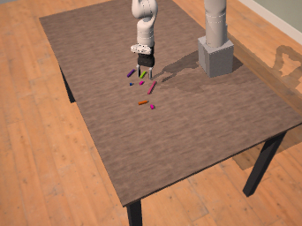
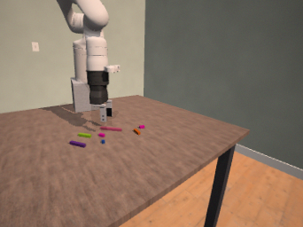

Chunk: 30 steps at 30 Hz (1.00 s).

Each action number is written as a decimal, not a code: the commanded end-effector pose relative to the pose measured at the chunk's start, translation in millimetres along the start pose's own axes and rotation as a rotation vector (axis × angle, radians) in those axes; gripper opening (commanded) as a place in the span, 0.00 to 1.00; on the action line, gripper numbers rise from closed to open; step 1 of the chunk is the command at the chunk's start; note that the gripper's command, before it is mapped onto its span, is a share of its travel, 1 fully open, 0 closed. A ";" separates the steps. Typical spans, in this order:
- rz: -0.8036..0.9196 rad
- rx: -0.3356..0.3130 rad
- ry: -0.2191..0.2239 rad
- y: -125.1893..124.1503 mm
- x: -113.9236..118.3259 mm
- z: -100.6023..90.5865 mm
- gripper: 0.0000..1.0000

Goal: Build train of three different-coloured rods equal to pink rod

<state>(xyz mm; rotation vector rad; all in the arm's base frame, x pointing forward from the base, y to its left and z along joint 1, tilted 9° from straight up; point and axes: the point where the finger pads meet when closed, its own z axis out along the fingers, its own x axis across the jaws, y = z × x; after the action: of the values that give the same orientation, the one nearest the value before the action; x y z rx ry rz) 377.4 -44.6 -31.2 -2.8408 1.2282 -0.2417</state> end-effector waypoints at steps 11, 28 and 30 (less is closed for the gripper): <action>0.019 0.002 0.003 -1.0 2.0 -0.4 1.00; 0.424 0.025 0.042 -12.6 34.7 -0.6 1.00; 0.523 0.031 0.049 -14.1 41.9 -0.9 1.00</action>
<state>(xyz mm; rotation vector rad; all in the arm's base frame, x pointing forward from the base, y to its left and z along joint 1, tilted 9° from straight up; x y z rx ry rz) 410.5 -62.8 -24.6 -2.4487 1.8190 -0.2968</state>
